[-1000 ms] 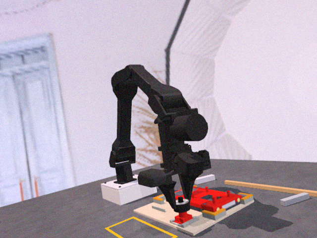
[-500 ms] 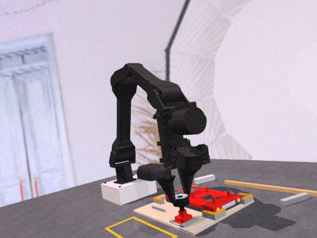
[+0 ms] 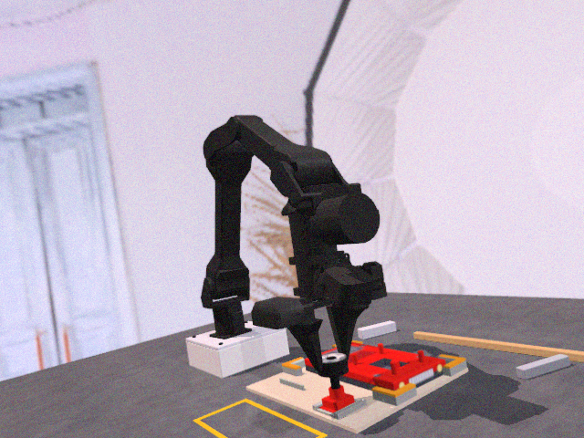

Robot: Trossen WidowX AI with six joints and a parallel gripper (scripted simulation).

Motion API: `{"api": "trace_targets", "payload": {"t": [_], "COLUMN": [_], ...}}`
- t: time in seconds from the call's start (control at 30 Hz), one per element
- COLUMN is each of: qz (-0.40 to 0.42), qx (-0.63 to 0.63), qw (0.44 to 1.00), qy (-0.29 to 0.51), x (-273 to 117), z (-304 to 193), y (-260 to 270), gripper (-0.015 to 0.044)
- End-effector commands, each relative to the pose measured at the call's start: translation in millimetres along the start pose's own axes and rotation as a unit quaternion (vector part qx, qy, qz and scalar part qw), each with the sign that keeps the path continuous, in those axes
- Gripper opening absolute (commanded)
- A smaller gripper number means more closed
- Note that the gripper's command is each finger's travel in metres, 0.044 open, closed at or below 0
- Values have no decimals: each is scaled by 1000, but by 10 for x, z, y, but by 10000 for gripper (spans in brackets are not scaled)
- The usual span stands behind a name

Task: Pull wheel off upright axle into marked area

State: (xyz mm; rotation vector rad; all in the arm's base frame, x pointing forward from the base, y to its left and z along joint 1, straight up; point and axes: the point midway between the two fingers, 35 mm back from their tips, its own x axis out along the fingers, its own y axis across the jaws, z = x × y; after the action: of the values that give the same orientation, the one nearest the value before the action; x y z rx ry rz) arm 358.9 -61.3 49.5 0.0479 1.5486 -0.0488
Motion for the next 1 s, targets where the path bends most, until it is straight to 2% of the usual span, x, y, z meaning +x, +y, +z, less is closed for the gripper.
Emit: {"api": "trace_targets", "payload": {"t": [0.0, 0.97], "qz": [0, 0], "qx": [1, 1], "qw": [1000, 1000], "qy": [-5, -6], "x": [-64, -158], "z": [13, 7], "y": [-2, -2], "gripper": [0, 0]}}
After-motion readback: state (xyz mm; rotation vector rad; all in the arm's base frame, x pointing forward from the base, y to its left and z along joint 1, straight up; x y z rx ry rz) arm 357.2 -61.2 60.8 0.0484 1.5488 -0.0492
